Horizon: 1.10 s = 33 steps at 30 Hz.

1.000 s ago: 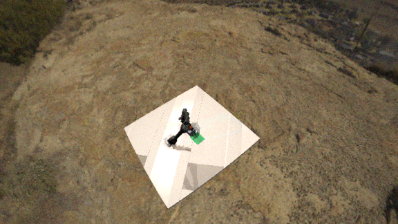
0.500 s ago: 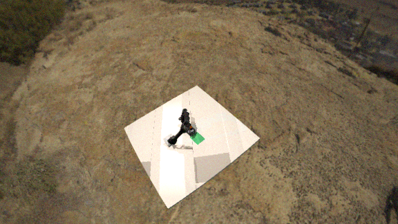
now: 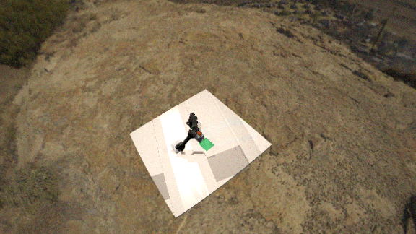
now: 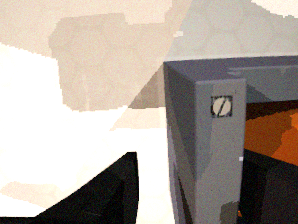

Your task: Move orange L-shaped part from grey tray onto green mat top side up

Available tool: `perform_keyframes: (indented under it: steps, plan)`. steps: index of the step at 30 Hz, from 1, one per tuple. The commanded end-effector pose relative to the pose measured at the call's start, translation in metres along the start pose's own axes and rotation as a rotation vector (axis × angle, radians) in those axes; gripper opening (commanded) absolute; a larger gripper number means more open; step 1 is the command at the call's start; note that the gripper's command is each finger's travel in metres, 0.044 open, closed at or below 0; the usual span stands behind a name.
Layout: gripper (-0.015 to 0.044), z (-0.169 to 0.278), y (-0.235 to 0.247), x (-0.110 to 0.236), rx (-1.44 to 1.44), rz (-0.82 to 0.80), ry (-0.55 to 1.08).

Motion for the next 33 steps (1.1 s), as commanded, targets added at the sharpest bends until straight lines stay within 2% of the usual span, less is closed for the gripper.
perform_keyframes:
  steps: [1,5,9,12,33]
  plan:
    - [0.018,0.002,0.004,0.0,0.004,0.005,0.008]
    - [0.018,-0.001,0.003,0.02,0.005,0.003,0.008]
    - [0.018,-0.002,-0.003,0.073,0.006,0.002,0.009]
    - [0.018,0.0,-0.007,0.095,0.006,0.003,0.01]
    - [0.018,-0.001,-0.004,0.092,0.013,0.001,-0.004]
Point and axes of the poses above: the point midway between the two fingers, 35 mm back from their tips, its own x axis back along the fingers, its own y axis across the jaws, z = x × y, the point moved 2 cm from there along x, back along the fingers, and after that the axes turned 2 degrees about -x, right-handed, at the moved point
